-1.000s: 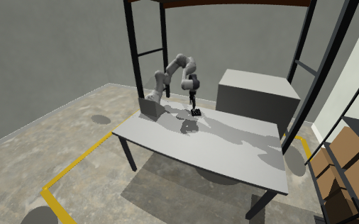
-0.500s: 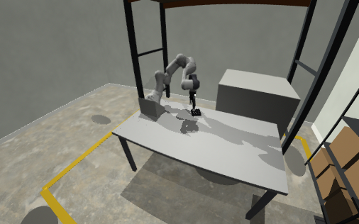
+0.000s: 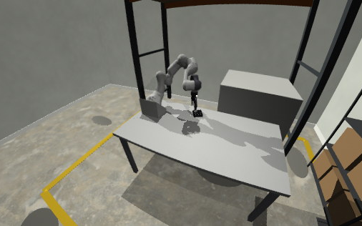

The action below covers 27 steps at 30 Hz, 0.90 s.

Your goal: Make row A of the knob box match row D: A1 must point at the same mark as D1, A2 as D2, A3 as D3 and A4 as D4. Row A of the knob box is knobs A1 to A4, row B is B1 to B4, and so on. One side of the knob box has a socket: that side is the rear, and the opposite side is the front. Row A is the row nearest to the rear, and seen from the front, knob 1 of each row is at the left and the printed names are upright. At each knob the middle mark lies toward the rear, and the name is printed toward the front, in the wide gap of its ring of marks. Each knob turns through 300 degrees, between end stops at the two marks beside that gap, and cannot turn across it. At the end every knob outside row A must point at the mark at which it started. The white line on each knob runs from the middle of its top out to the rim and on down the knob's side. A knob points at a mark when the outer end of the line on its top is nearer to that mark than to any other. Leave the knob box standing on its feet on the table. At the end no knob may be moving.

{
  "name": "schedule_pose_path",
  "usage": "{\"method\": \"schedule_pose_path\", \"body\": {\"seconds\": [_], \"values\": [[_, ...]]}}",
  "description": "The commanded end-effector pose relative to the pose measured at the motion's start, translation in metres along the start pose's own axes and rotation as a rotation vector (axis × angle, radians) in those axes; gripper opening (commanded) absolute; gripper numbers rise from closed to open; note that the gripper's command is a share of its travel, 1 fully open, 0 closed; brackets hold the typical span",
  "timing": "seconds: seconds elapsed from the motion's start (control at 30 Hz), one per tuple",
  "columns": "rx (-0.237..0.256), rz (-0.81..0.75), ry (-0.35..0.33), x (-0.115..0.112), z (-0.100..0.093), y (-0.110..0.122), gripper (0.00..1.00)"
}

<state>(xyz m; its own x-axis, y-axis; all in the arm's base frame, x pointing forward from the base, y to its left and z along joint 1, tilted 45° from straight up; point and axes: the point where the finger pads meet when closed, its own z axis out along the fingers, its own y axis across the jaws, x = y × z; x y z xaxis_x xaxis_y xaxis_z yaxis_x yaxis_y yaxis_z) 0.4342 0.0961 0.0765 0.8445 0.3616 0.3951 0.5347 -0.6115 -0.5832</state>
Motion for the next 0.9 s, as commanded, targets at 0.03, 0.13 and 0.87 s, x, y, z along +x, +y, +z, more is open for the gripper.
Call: {"method": "schedule_pose_path", "body": {"seconds": [0.03,0.13,0.87], "values": [[0.001,0.002,-0.003,-0.0009,-0.0007,0.0000,1.00],[0.001,0.002,-0.003,-0.0009,-0.0007,0.0000,1.00],[0.004,0.000,0.001,-0.0049,-0.0007,-0.0005,1.00]]}}
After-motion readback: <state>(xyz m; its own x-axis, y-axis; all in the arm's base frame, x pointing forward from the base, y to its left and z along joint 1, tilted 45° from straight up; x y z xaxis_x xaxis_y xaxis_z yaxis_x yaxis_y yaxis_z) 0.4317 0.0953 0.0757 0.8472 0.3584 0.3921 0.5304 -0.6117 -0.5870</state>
